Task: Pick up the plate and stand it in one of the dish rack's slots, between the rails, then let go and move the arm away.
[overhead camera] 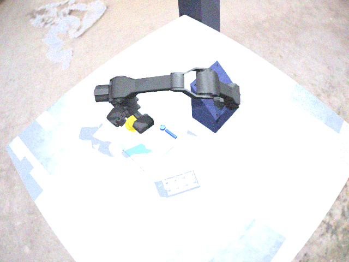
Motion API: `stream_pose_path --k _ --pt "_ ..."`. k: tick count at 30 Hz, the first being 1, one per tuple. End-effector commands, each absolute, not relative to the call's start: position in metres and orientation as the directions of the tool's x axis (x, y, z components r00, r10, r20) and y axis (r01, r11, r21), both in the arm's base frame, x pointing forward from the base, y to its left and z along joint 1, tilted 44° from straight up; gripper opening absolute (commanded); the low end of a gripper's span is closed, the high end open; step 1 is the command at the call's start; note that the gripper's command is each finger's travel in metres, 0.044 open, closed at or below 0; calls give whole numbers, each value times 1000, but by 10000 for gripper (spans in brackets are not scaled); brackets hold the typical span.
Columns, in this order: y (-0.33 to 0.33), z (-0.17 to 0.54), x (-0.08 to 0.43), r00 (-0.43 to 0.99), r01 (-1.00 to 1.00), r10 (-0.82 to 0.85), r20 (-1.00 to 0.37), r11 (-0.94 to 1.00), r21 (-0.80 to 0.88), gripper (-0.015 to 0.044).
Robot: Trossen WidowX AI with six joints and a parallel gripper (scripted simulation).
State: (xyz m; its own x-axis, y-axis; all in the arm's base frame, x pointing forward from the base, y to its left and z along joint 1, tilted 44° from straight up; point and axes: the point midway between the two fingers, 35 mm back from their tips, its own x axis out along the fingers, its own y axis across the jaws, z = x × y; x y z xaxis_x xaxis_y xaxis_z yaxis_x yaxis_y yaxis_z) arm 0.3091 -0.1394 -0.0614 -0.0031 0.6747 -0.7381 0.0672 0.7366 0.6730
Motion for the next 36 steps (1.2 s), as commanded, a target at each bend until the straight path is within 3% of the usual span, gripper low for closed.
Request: stream_pose_path --k 1,10,22,36 --pt "-151 -49 309 -8 63 674 -738 737 673 0" --pt "-163 -30 310 -9 86 676 -737 735 673 0" --pt "-122 20 316 -8 474 669 -744 657 586 0" --pt "-71 71 310 -5 821 662 -749 430 375 0"
